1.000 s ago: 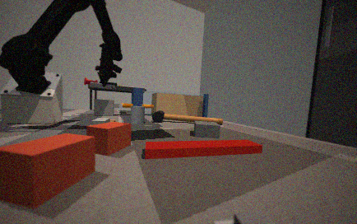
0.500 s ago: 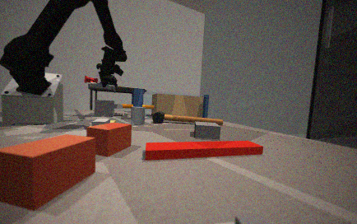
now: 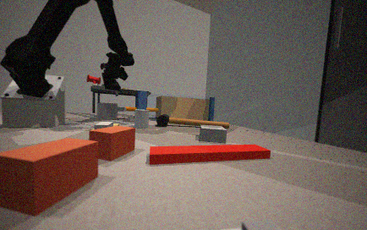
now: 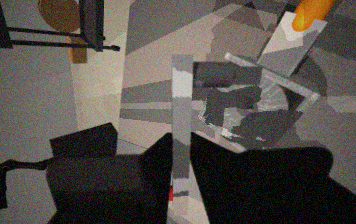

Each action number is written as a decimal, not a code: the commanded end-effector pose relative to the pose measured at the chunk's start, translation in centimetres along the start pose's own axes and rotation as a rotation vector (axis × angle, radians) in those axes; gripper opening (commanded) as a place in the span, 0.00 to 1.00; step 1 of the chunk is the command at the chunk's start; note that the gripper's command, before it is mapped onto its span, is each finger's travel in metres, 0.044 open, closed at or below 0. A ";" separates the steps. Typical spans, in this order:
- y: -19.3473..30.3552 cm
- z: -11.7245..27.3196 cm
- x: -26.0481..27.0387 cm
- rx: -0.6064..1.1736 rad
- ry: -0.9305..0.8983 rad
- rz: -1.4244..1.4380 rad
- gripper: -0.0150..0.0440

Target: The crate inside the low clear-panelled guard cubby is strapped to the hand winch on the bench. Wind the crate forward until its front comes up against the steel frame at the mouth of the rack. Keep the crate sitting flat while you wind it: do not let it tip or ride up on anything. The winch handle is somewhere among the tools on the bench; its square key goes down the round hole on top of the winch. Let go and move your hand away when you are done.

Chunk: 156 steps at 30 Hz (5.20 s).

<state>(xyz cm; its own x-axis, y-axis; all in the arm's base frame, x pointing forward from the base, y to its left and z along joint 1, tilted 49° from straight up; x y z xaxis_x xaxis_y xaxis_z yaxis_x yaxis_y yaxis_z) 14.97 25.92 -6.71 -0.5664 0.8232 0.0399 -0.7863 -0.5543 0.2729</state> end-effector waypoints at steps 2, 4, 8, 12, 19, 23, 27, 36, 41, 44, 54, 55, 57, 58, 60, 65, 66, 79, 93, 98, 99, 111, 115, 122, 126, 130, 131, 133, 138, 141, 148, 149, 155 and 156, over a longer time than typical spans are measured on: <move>-0.1 0.4 -0.4 -0.021 -0.102 0.005 0.25; 0.0 0.3 -0.6 -0.025 -0.135 0.005 0.25; 0.0 0.3 -1.0 -0.032 -0.200 0.004 0.25; 0.1 0.2 -1.4 -0.040 -0.271 0.004 0.25; 0.1 -0.1 -2.1 -0.052 -0.381 0.004 0.25; 0.2 -0.2 -2.4 -0.059 -0.436 0.004 0.25; 0.2 -0.4 -2.9 -0.067 -0.512 0.004 0.25; 0.3 -0.9 -3.6 -0.082 -0.644 0.003 0.25; 0.4 -1.1 -3.9 -0.089 -0.710 0.003 0.25; 0.4 -1.1 -3.9 -0.089 -0.710 0.003 0.25; 0.9 -1.1 -4.3 -0.088 -0.693 -0.002 0.25; 1.3 -1.0 -4.5 -0.088 -0.692 -0.002 0.25; 2.2 -0.9 -4.9 -0.087 -0.692 -0.003 0.25; 2.6 -0.8 -5.1 -0.087 -0.692 -0.003 0.25; 3.4 -0.7 -5.5 -0.086 -0.692 -0.003 0.25; 4.9 -0.6 -6.1 -0.085 -0.692 -0.004 0.25; 4.9 -0.6 -6.1 -0.085 -0.692 -0.004 0.25; 5.2 -1.9 -6.5 -0.095 -0.744 0.028 0.25; 5.4 -3.1 -7.8 -0.094 -0.744 0.028 0.25; 5.4 -3.5 -8.2 -0.094 -0.744 0.027 0.25; 5.4 -3.5 -8.2 -0.094 -0.744 0.027 0.25; 5.4 -3.3 -8.4 -0.095 -0.744 0.027 0.25; 5.3 -3.2 -8.6 -0.095 -0.744 0.027 0.25; 5.2 -3.0 -9.0 -0.093 -0.744 0.028 0.25; 5.1 -3.0 -9.3 -0.090 -0.745 0.029 0.25; 5.1 -3.0 -9.5 -0.087 -0.745 0.030 0.25; 5.1 -3.0 -9.5 -0.087 -0.745 0.030 0.25; 5.1 -3.0 -9.5 -0.087 -0.745 0.030 0.25; 5.1 -3.2 -9.6 -0.088 -0.745 0.030 0.25; 5.1 -3.2 -9.6 -0.088 -0.745 0.030 0.25; 5.2 -3.4 -9.6 -0.090 -0.745 0.029 0.25; 5.2 -3.4 -9.6 -0.090 -0.745 0.029 0.25; 5.3 -3.6 -9.6 -0.090 -0.745 0.028 0.25; 5.3 -3.6 -9.6 -0.090 -0.745 0.028 0.25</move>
<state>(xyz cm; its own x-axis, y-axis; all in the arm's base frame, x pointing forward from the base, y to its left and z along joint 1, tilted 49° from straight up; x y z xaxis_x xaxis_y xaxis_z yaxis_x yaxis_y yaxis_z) 15.48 14.74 -8.96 -0.2968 0.6596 0.6905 -0.8099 -0.5570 0.1840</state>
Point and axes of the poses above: the point midway between the two fingers, 35 mm back from their tips, its own z axis back along the fingers, its own x axis across the jaws, y = z × x, the point moved 6 cm from there along z, back along the fingers, and after that the axes turned 8 degrees about z, right-handed, at the moved point
